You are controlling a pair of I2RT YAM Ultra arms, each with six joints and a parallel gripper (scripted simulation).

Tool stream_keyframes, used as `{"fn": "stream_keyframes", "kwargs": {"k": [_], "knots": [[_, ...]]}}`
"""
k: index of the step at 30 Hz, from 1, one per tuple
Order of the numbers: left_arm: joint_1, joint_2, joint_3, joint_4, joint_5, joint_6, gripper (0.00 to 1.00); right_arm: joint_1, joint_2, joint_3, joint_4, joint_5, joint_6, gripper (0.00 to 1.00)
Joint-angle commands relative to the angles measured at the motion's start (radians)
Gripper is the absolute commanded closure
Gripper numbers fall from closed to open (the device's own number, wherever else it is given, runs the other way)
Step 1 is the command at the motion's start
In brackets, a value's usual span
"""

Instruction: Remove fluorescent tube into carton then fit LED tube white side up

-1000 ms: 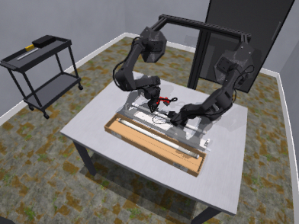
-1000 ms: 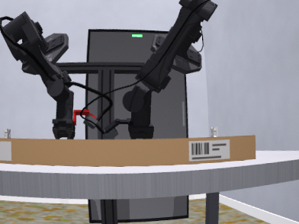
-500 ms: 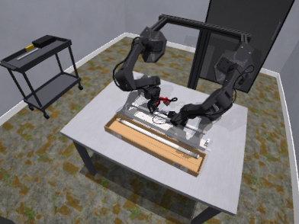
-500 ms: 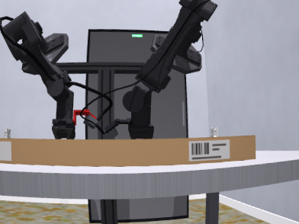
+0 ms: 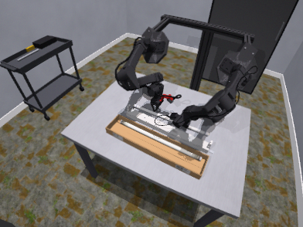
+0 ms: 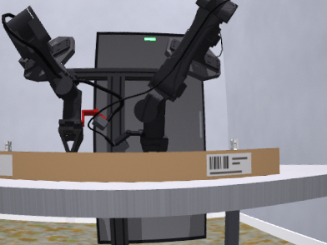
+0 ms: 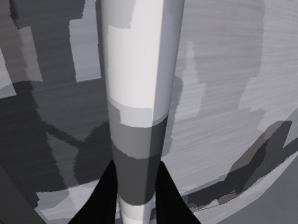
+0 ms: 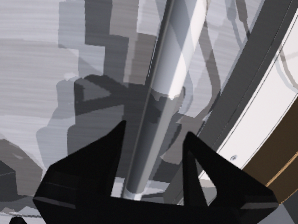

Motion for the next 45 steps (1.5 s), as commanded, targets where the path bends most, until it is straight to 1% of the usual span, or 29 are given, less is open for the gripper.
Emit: {"fn": "stream_keyframes", "kwargs": {"k": [1, 5, 6, 8, 9, 10, 13, 16, 18, 20, 21, 22, 27, 29, 31, 33, 34, 38, 39, 40, 44, 45], "knots": [[-0.022, -0.016, -0.013, 0.000, 0.019, 0.013, 0.89, 0.034, -0.050, -0.055, 0.043, 0.031, 0.029, 0.51], [-0.022, -0.016, -0.013, 0.000, 0.019, 0.013, 0.89, 0.065, -0.063, -0.104, 0.055, 0.056, 0.045, 0.51], [-0.022, -0.016, -0.013, 0.000, 0.019, 0.013, 0.89, 0.060, -0.041, -0.091, 0.024, 0.031, 0.030, 0.51], [-0.022, -0.016, -0.013, 0.000, 0.019, 0.013, 0.89, 0.051, -0.015, -0.102, 0.016, 0.022, 0.030, 0.51], [-0.022, -0.016, -0.013, 0.000, 0.019, 0.013, 0.89, 0.046, -0.009, -0.099, 0.041, 0.020, 0.030, 0.51], [-0.022, -0.016, -0.013, 0.000, 0.019, 0.013, 0.89, 0.031, -0.006, -0.101, 0.022, 0.020, 0.029, 0.51], [-0.022, -0.016, -0.013, 0.000, 0.019, 0.013, 0.89, 0.045, -0.016, -0.074, 0.009, 0.018, 0.023, 0.51], [-0.022, -0.016, -0.013, 0.000, 0.019, 0.013, 0.89, 0.046, -0.016, -0.075, 0.009, 0.020, 0.029, 0.51], [-0.022, -0.016, -0.013, 0.000, 0.019, 0.013, 0.89, 0.023, -0.029, -0.057, 0.008, 0.016, 0.014, 0.51], [-0.022, -0.016, -0.013, 0.000, 0.019, 0.013, 0.89, 0.045, -0.044, -0.046, 0.006, 0.017, 0.022, 0.51], [-0.022, -0.016, -0.013, 0.000, 0.019, 0.013, 0.89, 0.052, -0.051, -0.067, 0.005, 0.018, 0.027, 0.51], [-0.022, -0.016, -0.013, 0.000, 0.019, 0.013, 0.89, 0.054, -0.089, -0.039, -0.031, 0.015, 0.039, 0.51], [-0.022, -0.016, -0.013, 0.000, 0.019, 0.013, 0.89, 0.024, -0.116, 0.003, -0.295, 0.012, 0.116, 0.51], [-0.022, -0.016, -0.013, 0.000, 0.019, 0.013, 0.89, 0.039, -0.135, 0.020, -0.360, 0.012, 0.132, 0.51], [-0.022, -0.016, -0.013, 0.000, 0.019, 0.013, 0.89, 0.026, -0.167, 0.050, -0.451, 0.009, 0.161, 0.51], [-0.022, -0.016, -0.013, 0.000, 0.019, 0.013, 0.89, 0.026, -0.167, 0.050, -0.451, 0.009, 0.161, 0.51], [-0.022, -0.016, -0.013, 0.000, 0.019, 0.013, 0.89, 0.041, -0.190, 0.069, -0.541, 0.008, 0.186, 0.51], [-0.022, -0.016, -0.013, 0.000, 0.019, 0.013, 0.89, 0.032, -0.253, 0.112, -0.759, 0.008, 0.244, 0.51], [-0.022, -0.016, -0.013, 0.000, 0.019, 0.013, 0.89, 0.031, -0.245, 0.119, -0.768, 0.007, 0.244, 0.51], [-0.022, -0.016, -0.013, 0.000, 0.019, 0.013, 0.89, 0.027, -0.266, 0.143, -0.782, 0.005, 0.251, 0.51], [-0.022, -0.016, -0.013, 0.000, 0.019, 0.013, 0.89, 0.037, -0.323, 0.184, -0.969, 0.005, 0.305, 0.51], [-0.022, -0.016, -0.013, 0.000, 0.019, 0.013, 0.89, 0.038, -0.308, 0.188, -0.991, 0.004, 0.308, 0.51]]}}
